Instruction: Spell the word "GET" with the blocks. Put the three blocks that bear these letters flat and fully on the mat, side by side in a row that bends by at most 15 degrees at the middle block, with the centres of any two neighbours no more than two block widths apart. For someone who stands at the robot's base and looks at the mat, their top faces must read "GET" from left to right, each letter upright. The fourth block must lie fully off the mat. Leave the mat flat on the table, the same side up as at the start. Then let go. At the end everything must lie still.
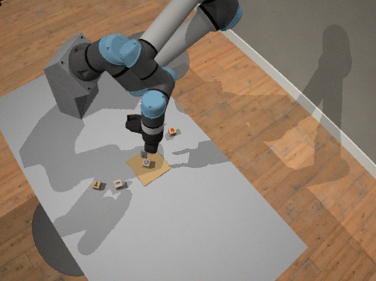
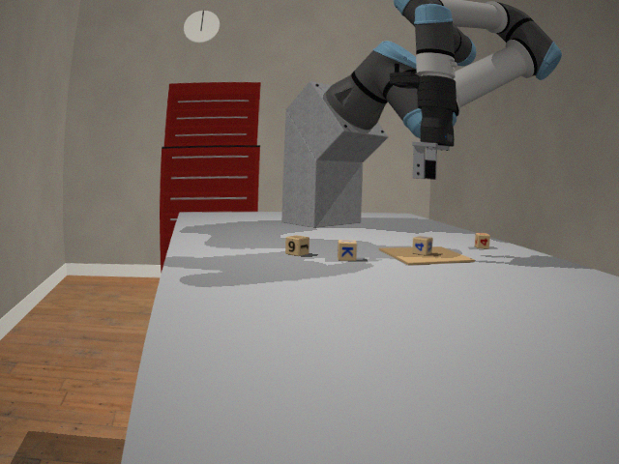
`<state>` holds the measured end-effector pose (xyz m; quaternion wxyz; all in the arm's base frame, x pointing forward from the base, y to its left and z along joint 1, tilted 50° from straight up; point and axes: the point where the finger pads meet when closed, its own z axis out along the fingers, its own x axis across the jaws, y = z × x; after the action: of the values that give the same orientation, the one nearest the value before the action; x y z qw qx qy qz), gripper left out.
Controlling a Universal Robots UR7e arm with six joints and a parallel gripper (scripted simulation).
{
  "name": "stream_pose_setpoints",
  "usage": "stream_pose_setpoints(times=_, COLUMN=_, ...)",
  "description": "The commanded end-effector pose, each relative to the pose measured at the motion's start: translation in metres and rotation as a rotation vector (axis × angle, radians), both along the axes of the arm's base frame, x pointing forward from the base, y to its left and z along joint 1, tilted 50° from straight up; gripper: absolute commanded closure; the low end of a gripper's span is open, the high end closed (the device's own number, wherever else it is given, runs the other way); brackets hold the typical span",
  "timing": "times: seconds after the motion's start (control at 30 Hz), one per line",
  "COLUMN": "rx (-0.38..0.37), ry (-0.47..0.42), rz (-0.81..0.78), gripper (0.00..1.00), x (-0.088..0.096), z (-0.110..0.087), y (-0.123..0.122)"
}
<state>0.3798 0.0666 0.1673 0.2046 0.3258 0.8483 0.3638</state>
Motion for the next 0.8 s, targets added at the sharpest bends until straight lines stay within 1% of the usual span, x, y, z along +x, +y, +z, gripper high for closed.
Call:
stream_pose_setpoints(times=0.0, rx=0.004, ry=-0.001, rz=0.001, gripper=0.0, x=-0.0007, z=0.0009, y=0.0021)
stream_pose_setpoints(times=0.77, rx=-0.006, ry=-0.009, rz=0.012, gripper=0.0, x=-0.0003, z=0.0004, y=0.0017)
